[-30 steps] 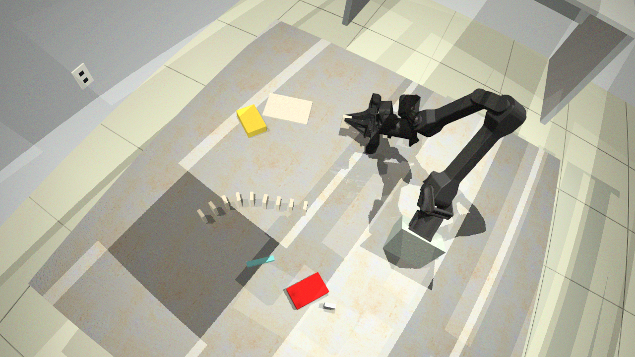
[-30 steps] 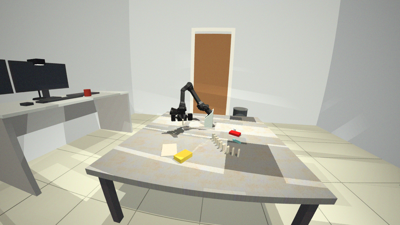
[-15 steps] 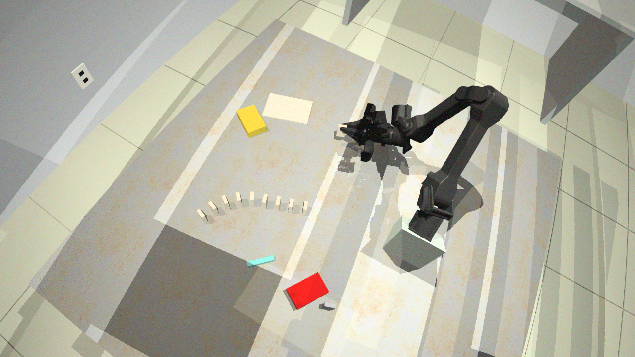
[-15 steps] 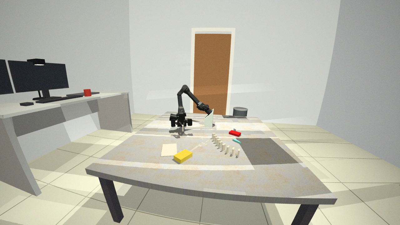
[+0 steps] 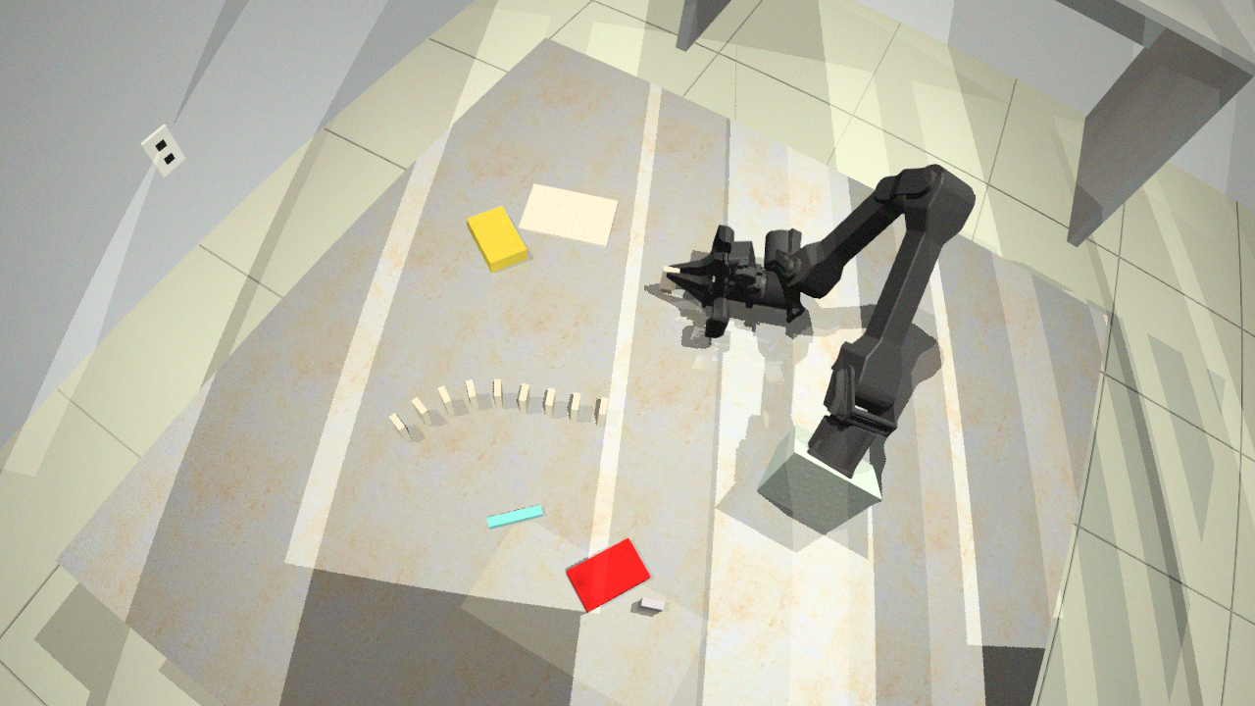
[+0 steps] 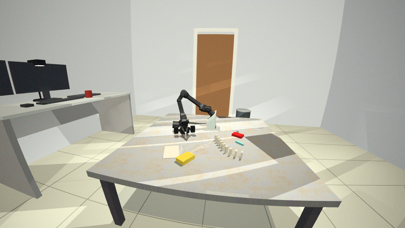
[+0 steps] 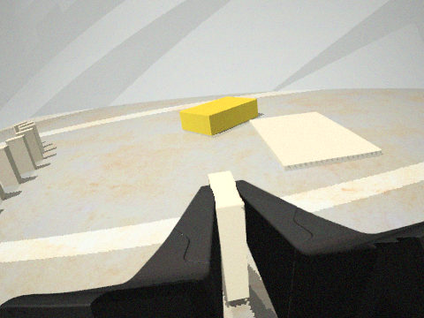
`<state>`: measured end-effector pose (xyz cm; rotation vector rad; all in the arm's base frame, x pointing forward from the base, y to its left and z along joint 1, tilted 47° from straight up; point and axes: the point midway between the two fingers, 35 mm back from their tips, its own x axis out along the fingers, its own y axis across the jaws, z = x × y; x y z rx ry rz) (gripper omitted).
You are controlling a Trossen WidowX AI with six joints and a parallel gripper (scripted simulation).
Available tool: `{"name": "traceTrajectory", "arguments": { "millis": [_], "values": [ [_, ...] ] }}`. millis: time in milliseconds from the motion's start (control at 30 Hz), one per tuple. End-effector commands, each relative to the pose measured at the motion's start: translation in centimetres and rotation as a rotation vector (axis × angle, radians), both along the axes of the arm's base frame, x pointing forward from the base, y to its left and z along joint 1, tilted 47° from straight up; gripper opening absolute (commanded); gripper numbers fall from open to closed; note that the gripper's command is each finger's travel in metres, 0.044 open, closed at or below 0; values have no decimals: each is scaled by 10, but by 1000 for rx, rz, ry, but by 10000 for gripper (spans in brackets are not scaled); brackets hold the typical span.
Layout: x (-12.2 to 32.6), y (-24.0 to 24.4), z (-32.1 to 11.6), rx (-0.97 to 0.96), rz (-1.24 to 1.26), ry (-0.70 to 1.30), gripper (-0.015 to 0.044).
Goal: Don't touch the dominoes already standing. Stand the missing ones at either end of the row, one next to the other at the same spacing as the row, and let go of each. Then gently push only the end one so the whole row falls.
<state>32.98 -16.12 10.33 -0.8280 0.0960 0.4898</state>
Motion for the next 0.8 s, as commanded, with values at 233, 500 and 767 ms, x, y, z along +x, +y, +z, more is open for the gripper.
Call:
{"name": "traceTrajectory", "arguments": {
  "millis": [233,500,767],
  "values": [
    [1,-5,-3,-5,4,-9,27],
    [1,-5,-3,-5,4,-9,184],
    [1,-5,-3,-5,4,-9,394]
  ]
}}
